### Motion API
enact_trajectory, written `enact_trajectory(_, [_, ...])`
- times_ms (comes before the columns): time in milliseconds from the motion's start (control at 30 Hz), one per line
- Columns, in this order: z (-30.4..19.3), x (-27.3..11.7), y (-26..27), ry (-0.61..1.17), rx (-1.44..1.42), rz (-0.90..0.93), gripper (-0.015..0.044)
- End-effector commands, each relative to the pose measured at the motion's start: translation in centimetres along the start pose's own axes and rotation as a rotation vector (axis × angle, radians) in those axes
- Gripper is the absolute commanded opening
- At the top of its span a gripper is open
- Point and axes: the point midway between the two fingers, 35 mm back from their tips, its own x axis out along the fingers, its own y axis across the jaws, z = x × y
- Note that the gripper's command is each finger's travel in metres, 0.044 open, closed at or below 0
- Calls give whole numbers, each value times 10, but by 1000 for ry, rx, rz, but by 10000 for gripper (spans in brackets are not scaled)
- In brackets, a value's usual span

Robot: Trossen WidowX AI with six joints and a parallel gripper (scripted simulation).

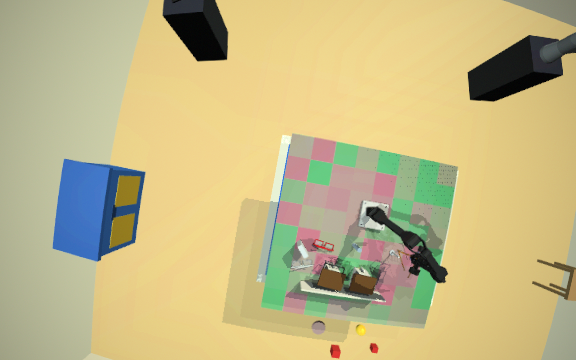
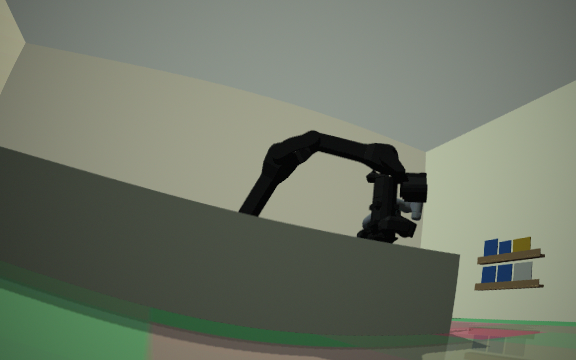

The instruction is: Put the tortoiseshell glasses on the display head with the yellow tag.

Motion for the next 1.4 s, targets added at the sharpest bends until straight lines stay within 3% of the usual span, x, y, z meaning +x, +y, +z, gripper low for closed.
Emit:
enact_trajectory(0, [0,10,-1,4,-4,5,0])
enact_trajectory(400, [-1,56,0,4,-4,5,0])
enact_trajectory(1367, [15,57,15,2,-4,6,0])
